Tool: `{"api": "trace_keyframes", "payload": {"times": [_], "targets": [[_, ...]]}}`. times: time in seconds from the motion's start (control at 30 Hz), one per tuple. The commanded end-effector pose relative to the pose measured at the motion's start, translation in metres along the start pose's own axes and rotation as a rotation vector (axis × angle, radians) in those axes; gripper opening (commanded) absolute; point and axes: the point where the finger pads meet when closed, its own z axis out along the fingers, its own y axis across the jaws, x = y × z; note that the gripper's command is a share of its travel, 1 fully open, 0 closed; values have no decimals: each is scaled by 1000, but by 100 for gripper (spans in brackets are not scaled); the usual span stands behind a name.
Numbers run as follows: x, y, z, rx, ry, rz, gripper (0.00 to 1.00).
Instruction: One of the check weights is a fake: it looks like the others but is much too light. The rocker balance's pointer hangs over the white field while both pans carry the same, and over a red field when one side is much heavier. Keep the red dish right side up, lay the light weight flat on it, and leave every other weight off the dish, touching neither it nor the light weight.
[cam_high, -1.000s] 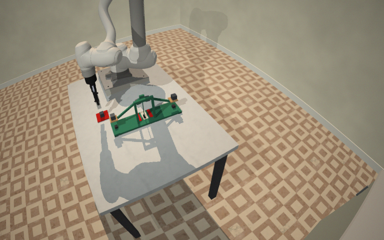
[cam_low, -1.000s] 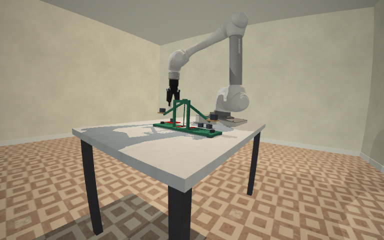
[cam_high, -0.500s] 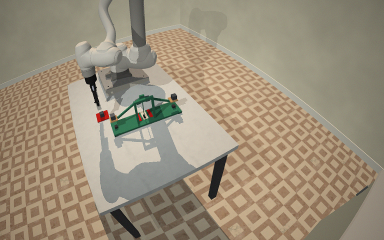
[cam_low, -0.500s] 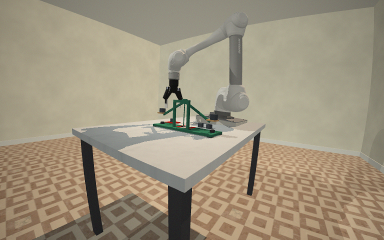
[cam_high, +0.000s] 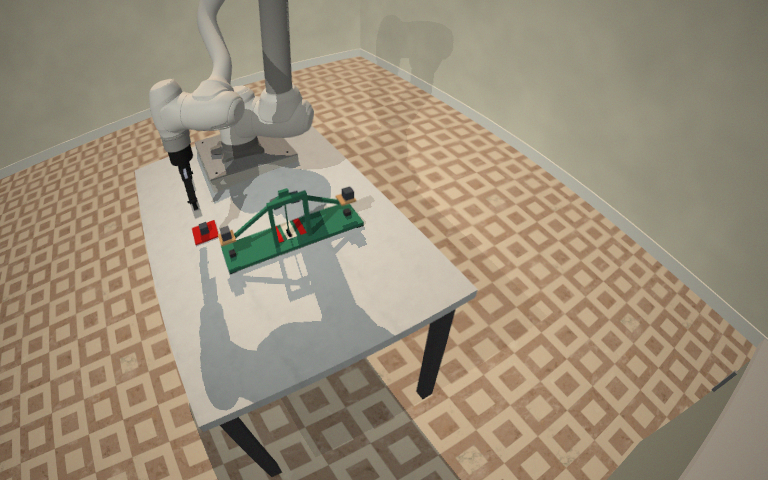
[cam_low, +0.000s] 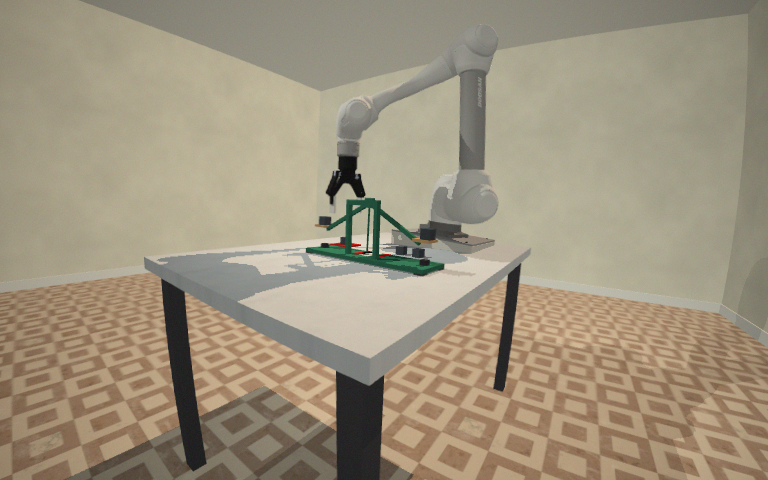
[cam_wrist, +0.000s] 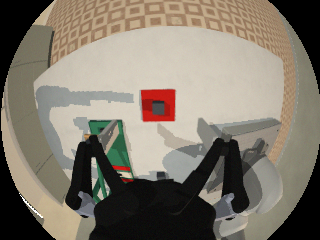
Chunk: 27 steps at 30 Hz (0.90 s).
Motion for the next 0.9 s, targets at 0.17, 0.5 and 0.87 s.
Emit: {"api": "trace_keyframes", "payload": {"times": [0.17,0.5,0.87], "targets": [[0,0,-24,0,0,0,100],[0,0,-57,0,0,0,100],[0,0,-59,0,0,0,100]]}}
